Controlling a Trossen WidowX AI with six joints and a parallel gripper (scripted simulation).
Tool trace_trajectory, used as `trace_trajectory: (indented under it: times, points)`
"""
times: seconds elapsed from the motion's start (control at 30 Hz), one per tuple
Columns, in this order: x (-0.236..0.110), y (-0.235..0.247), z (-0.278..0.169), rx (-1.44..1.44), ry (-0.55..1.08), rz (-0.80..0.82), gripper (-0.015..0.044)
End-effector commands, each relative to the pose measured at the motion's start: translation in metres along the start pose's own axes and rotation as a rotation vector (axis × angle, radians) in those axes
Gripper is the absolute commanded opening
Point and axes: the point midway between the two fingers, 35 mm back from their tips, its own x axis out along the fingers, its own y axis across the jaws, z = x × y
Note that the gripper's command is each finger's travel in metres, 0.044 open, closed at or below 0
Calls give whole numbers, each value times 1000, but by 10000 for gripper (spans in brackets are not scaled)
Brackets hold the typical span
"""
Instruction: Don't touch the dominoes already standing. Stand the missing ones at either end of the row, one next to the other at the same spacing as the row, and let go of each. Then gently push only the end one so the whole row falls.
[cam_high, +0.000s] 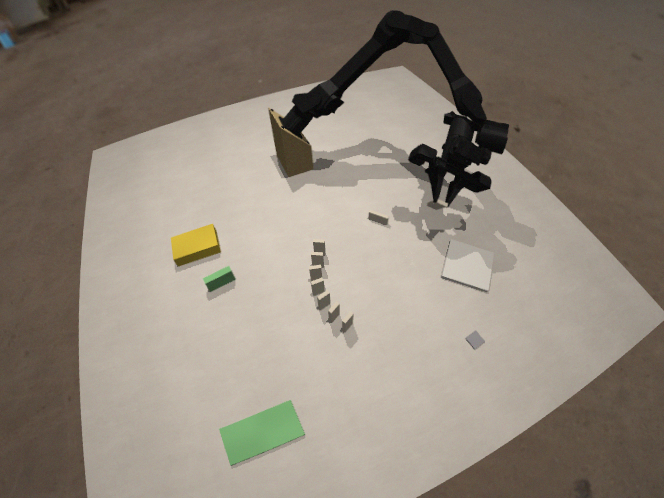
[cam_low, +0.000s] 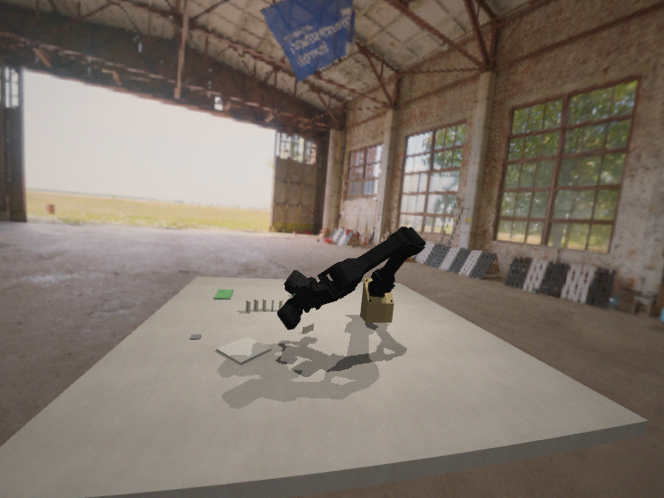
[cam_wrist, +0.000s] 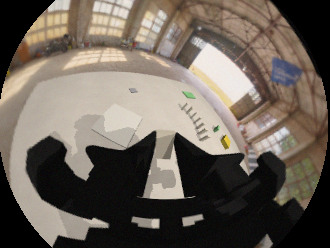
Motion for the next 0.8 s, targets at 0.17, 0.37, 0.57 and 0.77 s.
trace_trajectory:
  times: [0.17,0.37,0.57,0.77]
  points:
    - [-20,4,0,123,-260,67,107]
    - [-38,3,-1,223,-409,129,107]
    - [-55,0,-3,325,-531,194,107]
    - [-56,-1,-3,329,-534,196,107]
